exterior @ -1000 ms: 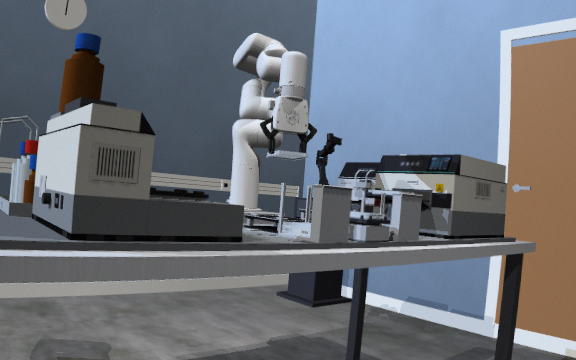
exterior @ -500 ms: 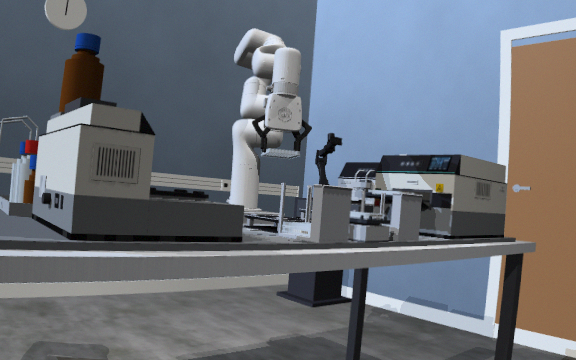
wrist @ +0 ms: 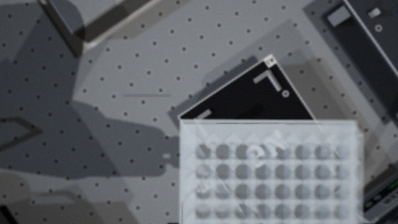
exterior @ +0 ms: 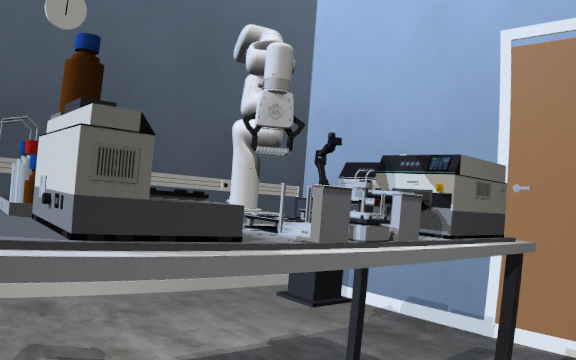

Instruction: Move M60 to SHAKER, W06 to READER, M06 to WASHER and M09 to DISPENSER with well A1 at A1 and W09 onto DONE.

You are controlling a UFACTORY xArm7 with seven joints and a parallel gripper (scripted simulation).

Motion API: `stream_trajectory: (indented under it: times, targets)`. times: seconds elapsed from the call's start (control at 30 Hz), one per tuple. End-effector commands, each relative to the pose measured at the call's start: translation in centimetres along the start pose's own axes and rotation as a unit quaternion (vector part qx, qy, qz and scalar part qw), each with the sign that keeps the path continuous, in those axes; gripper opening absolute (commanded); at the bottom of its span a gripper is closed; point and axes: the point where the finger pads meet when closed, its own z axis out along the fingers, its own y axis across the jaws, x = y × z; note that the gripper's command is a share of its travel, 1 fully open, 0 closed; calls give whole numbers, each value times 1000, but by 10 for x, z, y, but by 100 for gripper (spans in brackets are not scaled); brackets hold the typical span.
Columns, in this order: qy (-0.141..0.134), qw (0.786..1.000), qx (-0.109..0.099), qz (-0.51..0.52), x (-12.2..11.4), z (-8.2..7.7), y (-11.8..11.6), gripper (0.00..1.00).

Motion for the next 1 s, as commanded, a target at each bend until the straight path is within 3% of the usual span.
stream_trajectory:
  times: [0.0,0.97]
  targets:
    - [-1,1000,0,26,-14,-1,-9,0]
    - [-2,989,0,149,-81,-1,-57,0]
